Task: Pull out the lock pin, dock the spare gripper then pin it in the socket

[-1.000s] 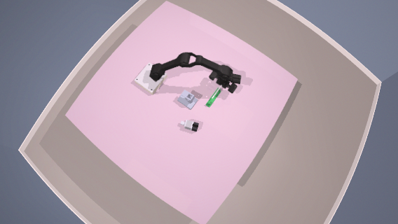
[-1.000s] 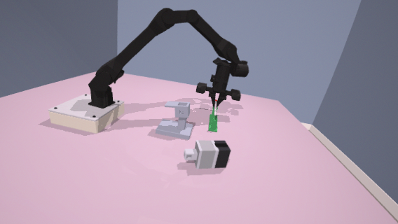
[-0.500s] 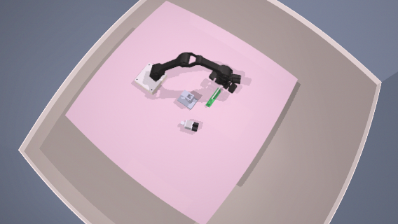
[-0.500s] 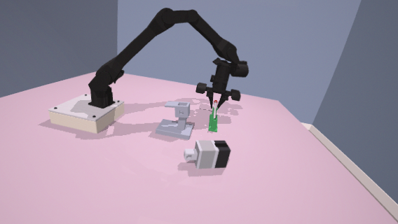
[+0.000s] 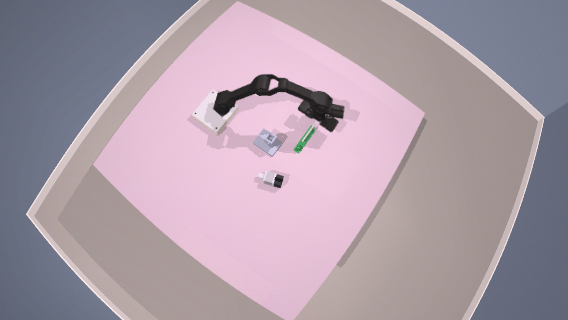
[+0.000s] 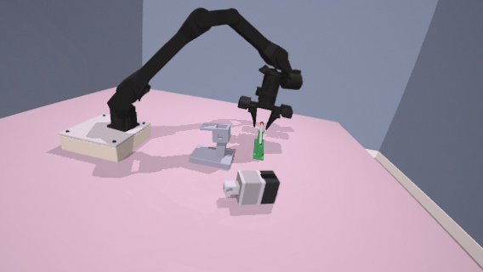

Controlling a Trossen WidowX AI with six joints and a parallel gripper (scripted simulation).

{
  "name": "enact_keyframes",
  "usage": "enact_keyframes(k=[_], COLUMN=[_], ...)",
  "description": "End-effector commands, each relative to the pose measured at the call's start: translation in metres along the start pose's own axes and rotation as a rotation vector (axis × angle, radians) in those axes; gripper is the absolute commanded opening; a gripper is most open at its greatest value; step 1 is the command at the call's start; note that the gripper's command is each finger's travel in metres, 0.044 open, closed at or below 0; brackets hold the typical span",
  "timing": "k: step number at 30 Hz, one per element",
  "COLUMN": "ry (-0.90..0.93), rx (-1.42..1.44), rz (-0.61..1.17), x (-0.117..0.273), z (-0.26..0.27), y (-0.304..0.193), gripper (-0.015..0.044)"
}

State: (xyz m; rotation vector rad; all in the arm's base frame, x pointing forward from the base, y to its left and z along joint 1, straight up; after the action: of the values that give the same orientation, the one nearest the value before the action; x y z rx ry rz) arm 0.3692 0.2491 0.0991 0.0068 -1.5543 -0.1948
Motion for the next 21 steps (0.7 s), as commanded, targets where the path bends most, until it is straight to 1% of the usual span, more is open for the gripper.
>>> enact_keyframes(k=[1, 21], ry=[0.0, 0.008], rx=[0.0, -0.001], rz=[0.0, 0.007], x=[0.011, 0.054], z=[0.001, 0.004], y=[0.001, 0.005], gripper=[0.02, 0.02])
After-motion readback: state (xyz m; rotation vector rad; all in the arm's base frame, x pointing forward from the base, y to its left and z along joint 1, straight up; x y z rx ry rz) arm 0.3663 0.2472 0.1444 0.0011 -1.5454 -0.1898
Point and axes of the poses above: the point midway between the two fingers, 35 mm back from their tips, its own x axis back along the fingers, its own z axis across the jaws, y = z × x, the point moved 6 cm from there along x, back along the fingers, and after that the axes turned 14 degrees about -x, right-handed, at the moved point
